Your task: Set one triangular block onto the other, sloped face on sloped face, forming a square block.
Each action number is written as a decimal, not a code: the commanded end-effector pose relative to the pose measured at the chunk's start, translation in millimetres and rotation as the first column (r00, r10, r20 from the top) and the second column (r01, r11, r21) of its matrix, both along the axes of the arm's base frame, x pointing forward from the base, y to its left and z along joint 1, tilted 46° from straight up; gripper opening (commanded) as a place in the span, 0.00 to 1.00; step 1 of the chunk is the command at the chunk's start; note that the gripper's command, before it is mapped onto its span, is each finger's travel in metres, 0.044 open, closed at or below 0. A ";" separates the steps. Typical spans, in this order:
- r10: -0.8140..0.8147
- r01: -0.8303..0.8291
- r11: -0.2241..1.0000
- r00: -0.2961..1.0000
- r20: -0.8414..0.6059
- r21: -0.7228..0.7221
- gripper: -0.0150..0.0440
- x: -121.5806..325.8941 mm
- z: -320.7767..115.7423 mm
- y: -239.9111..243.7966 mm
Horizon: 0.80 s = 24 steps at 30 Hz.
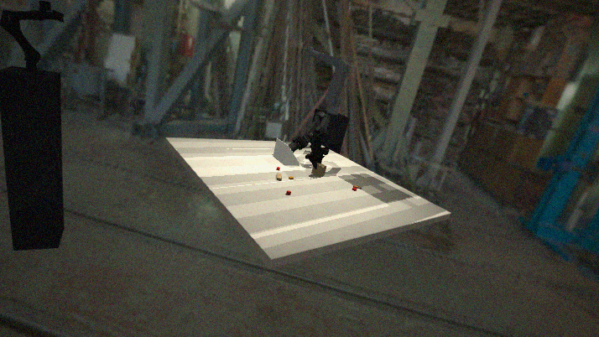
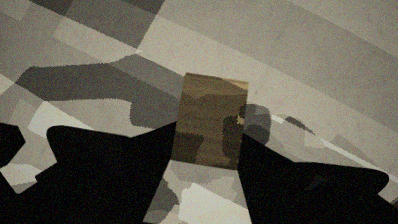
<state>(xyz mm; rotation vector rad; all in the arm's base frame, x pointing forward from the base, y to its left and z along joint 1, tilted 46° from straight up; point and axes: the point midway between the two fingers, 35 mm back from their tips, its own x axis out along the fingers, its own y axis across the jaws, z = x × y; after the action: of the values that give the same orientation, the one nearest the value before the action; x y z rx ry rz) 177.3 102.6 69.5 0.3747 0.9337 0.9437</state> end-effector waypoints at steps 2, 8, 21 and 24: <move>-0.003 0.003 1.000 1.000 -0.005 -0.003 0.25 -0.3 -1.4 -0.5; -0.003 0.003 1.000 1.000 -0.005 -0.003 0.25 -0.3 -1.5 -0.4; 0.001 -0.001 1.000 1.000 0.001 -0.002 0.25 0.5 -1.6 1.1; 0.002 -0.002 1.000 1.000 0.004 -0.001 0.25 0.8 -0.7 1.0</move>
<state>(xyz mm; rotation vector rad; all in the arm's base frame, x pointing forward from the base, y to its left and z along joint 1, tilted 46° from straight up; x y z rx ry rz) 178.1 103.6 68.8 0.3719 0.9318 0.9453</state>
